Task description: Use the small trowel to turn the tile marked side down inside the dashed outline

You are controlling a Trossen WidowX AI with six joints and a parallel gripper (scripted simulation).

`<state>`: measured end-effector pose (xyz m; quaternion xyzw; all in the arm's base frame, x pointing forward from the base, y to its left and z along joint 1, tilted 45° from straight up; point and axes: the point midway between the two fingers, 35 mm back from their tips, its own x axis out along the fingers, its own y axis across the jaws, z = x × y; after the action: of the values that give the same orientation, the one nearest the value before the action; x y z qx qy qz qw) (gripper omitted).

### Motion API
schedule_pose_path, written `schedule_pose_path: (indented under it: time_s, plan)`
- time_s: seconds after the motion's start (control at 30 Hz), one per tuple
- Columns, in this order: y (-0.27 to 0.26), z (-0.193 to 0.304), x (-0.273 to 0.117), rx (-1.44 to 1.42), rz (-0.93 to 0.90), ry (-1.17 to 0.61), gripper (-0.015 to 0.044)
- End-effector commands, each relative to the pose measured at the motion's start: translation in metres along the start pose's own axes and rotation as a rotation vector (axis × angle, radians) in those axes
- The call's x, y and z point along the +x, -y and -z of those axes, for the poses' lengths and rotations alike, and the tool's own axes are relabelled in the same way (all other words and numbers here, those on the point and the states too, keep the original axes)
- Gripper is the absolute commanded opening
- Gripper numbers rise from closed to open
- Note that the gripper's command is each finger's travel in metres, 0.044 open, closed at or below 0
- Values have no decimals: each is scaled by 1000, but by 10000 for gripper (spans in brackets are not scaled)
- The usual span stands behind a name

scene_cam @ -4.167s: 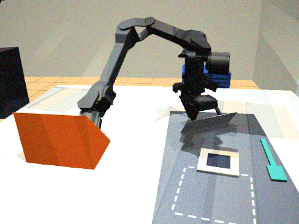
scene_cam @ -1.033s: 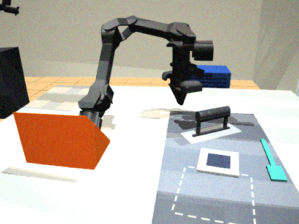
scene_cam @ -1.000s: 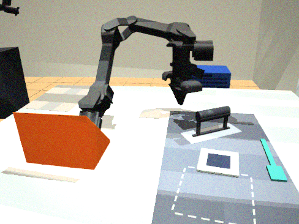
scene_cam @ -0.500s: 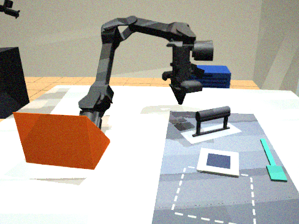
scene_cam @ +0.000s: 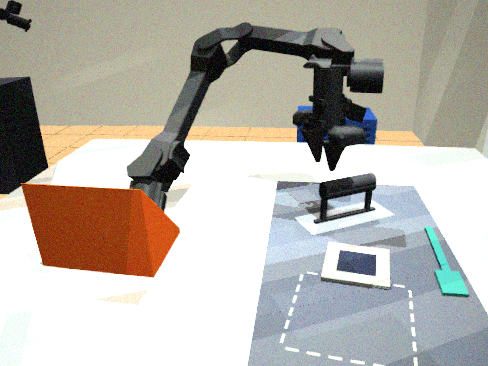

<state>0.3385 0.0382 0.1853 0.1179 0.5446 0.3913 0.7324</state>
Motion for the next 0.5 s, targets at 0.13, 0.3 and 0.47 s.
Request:
schedule_pose_path:
  time_s: [0.13,0.3,0.47]
  plan:
    - [48,-27,-6,-3,-3,-9,270]
    - [48,-27,-4,-3,-3,-9,270]
    - [48,-28,4,-3,-3,-9,270]
